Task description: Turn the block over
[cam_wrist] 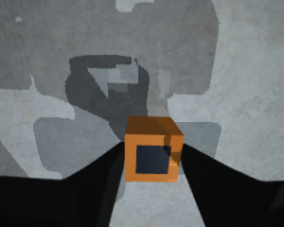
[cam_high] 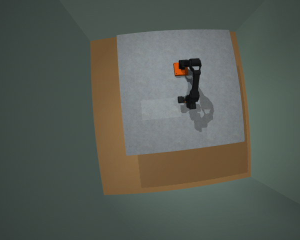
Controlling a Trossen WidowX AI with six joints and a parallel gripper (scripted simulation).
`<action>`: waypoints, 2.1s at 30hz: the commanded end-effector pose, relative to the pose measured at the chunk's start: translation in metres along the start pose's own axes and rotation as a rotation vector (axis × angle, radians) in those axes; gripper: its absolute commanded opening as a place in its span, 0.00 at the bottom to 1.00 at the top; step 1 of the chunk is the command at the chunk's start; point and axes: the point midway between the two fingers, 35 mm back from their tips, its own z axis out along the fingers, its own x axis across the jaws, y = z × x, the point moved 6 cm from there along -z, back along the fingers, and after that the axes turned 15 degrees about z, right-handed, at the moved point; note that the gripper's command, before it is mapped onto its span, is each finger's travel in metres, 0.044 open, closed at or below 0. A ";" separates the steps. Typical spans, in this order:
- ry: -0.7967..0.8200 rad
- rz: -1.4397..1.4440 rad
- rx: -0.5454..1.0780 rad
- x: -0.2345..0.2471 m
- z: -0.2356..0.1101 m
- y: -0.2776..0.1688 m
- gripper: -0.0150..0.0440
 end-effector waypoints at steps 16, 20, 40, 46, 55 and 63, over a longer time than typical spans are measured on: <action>0.003 0.003 0.000 0.000 0.000 0.000 0.36; 0.004 0.004 -0.001 0.000 -0.015 0.000 0.25; 0.053 0.003 -0.184 -0.002 -0.022 -0.009 0.25; 0.077 0.003 -0.273 -0.004 -0.019 -0.014 0.25; 0.112 0.003 -0.406 -0.006 -0.015 -0.024 0.25; 0.137 0.003 -0.501 -0.009 -0.013 -0.033 0.25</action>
